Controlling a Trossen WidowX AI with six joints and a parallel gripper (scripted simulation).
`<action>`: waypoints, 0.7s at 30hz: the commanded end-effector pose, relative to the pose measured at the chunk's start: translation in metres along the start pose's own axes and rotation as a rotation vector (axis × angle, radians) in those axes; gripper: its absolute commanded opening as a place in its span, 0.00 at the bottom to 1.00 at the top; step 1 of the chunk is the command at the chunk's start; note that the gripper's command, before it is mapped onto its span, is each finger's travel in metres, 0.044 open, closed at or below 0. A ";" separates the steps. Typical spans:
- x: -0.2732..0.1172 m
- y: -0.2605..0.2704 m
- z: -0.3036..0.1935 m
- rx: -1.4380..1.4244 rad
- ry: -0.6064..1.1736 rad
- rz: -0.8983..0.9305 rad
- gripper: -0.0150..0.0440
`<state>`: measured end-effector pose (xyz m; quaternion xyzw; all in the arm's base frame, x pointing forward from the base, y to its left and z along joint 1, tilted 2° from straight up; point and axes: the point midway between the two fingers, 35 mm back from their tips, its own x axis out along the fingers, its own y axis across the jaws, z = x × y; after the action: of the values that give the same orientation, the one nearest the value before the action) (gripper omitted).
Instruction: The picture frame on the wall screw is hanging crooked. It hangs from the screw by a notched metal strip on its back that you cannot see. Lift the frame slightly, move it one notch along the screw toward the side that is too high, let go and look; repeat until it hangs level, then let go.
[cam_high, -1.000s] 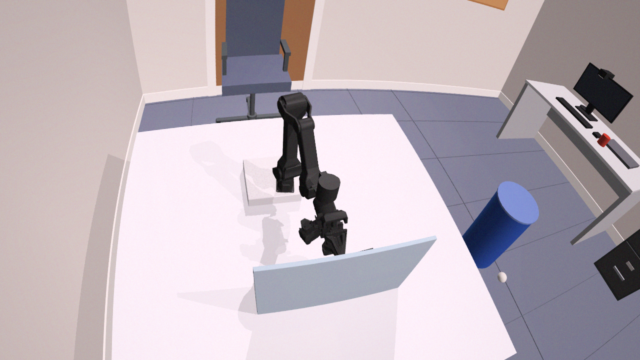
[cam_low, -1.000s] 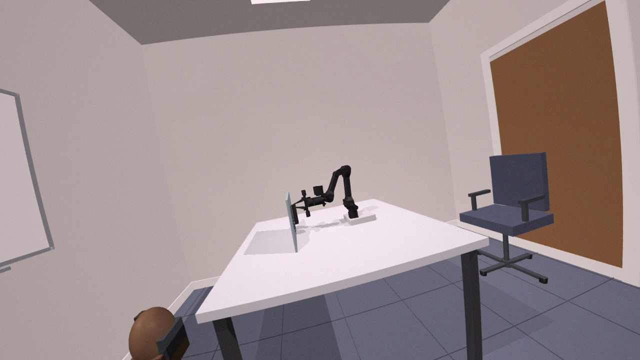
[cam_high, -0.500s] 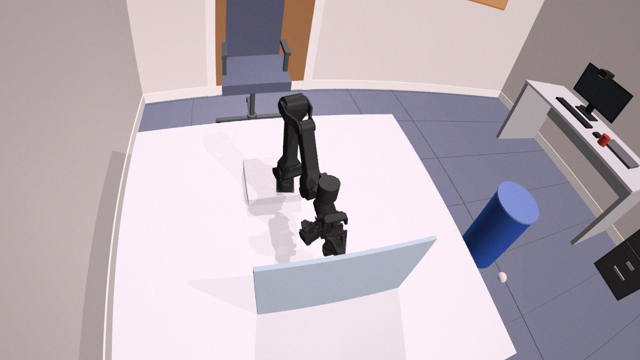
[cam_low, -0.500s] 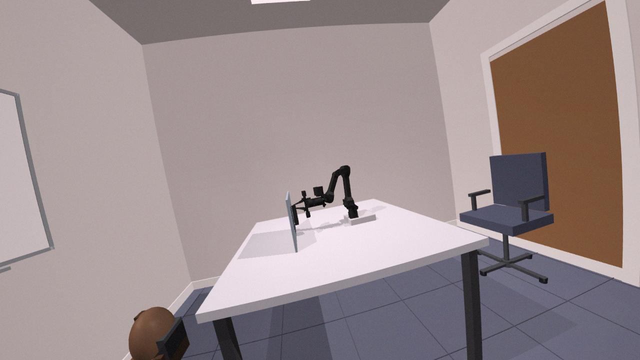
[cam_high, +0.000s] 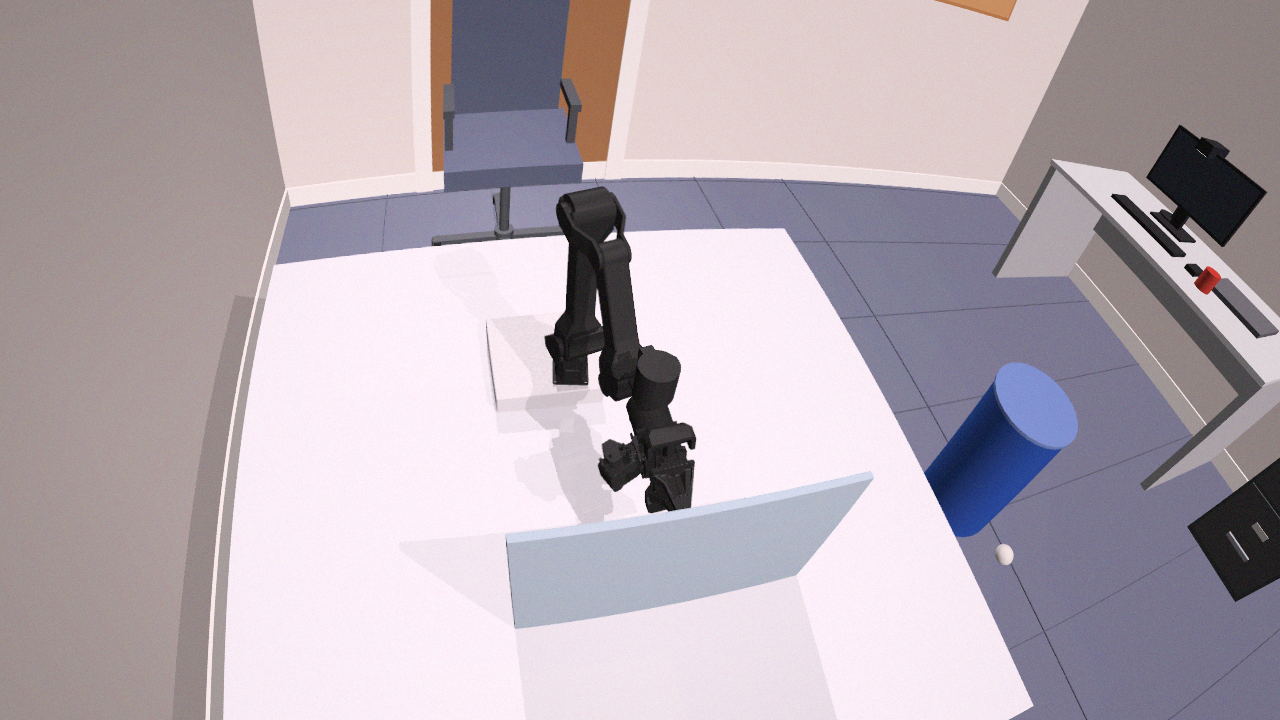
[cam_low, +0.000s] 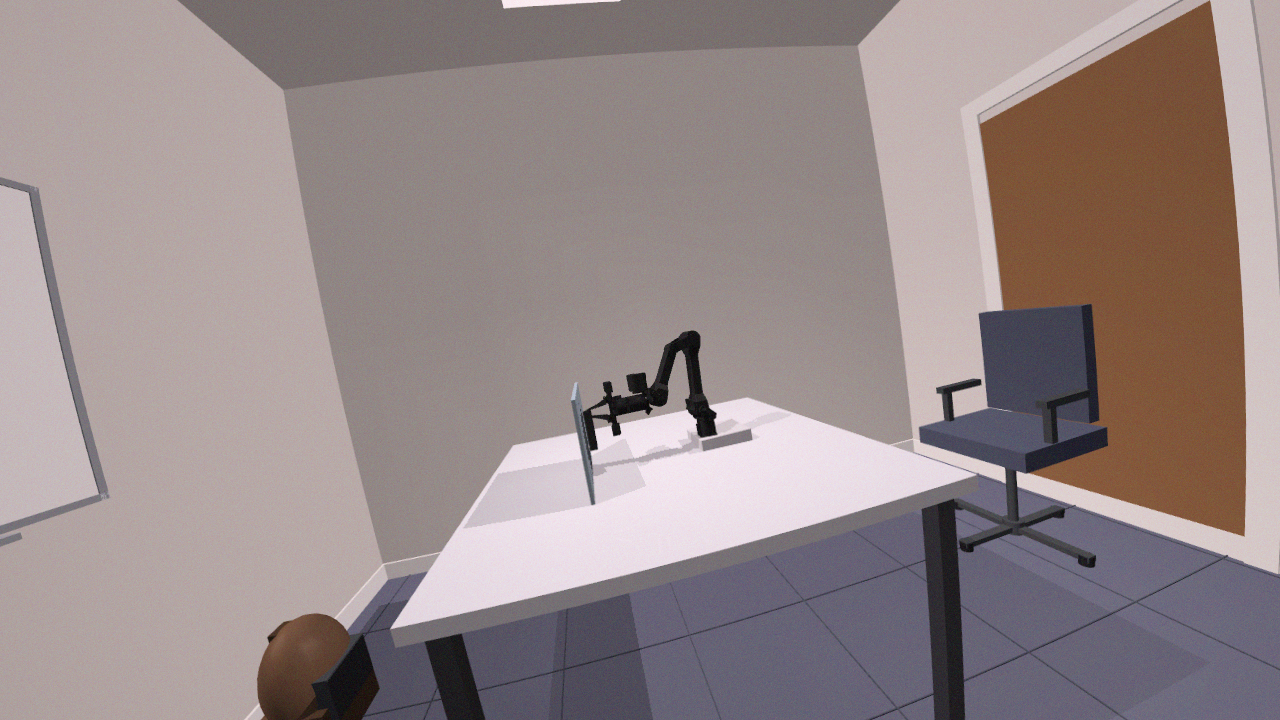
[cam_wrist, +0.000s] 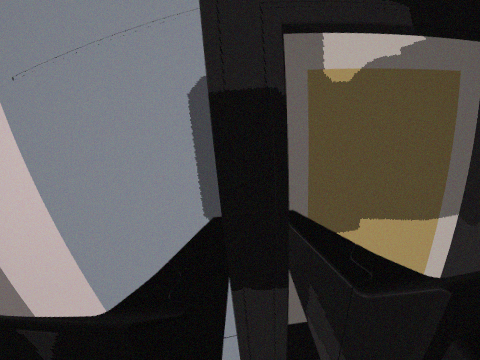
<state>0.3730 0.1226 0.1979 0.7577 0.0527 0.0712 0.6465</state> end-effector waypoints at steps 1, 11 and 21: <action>0.000 0.000 0.000 -0.005 0.000 0.000 0.25; 0.000 -0.001 0.000 -0.073 -0.001 0.000 0.25; 0.000 -0.001 -0.001 -0.089 -0.001 0.000 0.25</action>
<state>0.3729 0.1235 0.1970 0.7298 0.0502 0.0732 0.6779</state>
